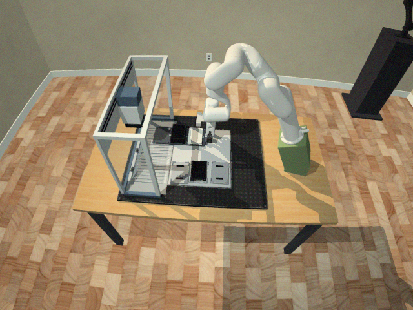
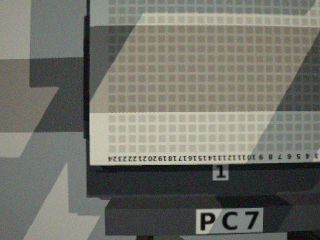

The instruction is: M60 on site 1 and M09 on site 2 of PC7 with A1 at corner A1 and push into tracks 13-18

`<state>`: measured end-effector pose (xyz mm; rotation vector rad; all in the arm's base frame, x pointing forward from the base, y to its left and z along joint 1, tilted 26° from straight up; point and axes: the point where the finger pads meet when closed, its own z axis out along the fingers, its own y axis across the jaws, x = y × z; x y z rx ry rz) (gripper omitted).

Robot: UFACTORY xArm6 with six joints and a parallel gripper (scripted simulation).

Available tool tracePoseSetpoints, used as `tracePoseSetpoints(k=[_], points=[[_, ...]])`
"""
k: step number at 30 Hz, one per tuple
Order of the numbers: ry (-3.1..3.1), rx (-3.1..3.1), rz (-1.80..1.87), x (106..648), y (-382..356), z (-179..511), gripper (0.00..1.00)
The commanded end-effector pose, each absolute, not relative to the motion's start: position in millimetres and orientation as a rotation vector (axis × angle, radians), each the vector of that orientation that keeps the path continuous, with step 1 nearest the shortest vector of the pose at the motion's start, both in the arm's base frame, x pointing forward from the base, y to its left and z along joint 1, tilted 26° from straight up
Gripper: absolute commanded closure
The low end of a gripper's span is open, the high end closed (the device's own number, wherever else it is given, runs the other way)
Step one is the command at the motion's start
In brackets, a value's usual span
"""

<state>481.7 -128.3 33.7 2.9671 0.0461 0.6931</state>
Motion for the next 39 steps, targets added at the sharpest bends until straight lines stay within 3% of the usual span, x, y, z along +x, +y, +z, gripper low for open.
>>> tracePoseSetpoints(k=[1,39], points=[[0.045,2.969,0.682,486,-128,37,0.18],[0.045,2.969,0.683,517,-127,52,0.18]])
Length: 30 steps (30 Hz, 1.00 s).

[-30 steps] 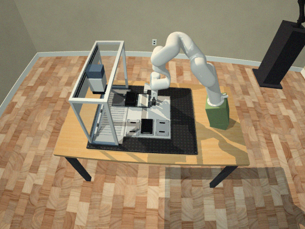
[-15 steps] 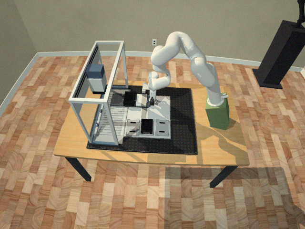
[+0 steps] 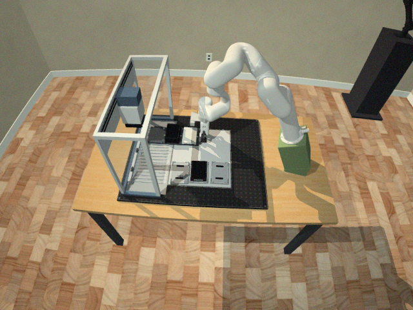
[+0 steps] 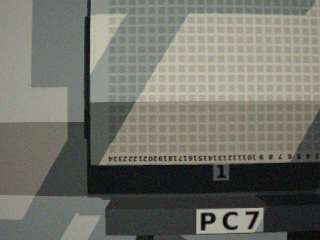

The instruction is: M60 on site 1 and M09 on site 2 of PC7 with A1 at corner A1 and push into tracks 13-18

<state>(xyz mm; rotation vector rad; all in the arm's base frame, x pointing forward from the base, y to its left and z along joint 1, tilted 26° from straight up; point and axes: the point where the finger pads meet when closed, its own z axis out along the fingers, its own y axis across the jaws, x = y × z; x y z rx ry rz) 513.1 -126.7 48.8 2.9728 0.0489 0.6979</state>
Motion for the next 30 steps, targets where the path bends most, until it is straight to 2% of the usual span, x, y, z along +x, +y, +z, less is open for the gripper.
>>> tracePoseSetpoints(k=[1,30], points=[[0.045,2.969,0.683,518,-127,52,0.18],[0.045,2.969,0.683,539,-126,62,0.18]])
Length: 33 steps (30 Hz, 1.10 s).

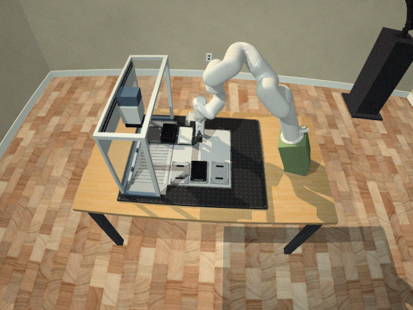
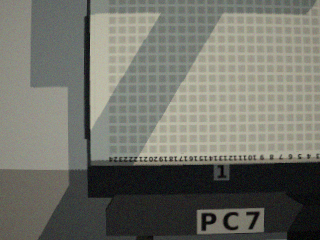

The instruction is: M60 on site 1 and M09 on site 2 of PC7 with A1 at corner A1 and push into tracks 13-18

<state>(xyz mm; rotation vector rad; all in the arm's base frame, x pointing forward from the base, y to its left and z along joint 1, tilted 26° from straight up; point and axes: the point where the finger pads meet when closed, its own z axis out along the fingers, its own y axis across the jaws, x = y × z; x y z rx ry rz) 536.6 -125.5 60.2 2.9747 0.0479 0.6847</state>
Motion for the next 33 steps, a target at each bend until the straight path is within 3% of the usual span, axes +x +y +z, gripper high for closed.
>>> tracePoseSetpoints(k=[1,33], points=[[0.045,2.969,0.683,539.2,-125.5,62.6,0.18],[0.045,2.969,0.684,547.6,-125.1,66.7,0.18]])
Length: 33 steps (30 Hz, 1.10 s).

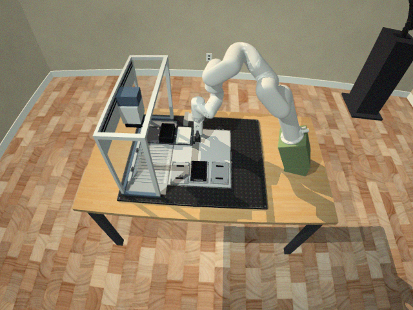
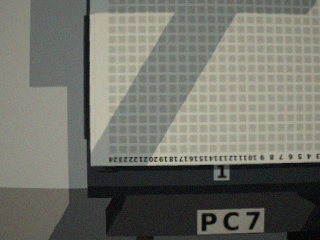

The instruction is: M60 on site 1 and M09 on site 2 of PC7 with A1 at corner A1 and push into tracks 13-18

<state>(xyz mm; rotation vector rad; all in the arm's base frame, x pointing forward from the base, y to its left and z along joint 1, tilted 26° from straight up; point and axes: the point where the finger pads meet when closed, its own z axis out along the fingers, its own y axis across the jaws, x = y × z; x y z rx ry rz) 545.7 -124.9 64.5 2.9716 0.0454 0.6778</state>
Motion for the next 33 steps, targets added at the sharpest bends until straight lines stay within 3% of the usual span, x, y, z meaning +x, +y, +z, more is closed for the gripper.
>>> tracePoseSetpoints(k=[1,33], points=[[0.045,2.969,0.684,547.9,-125.1,66.8,0.18],[0.045,2.969,0.684,550.2,-124.9,68.0,0.18]])
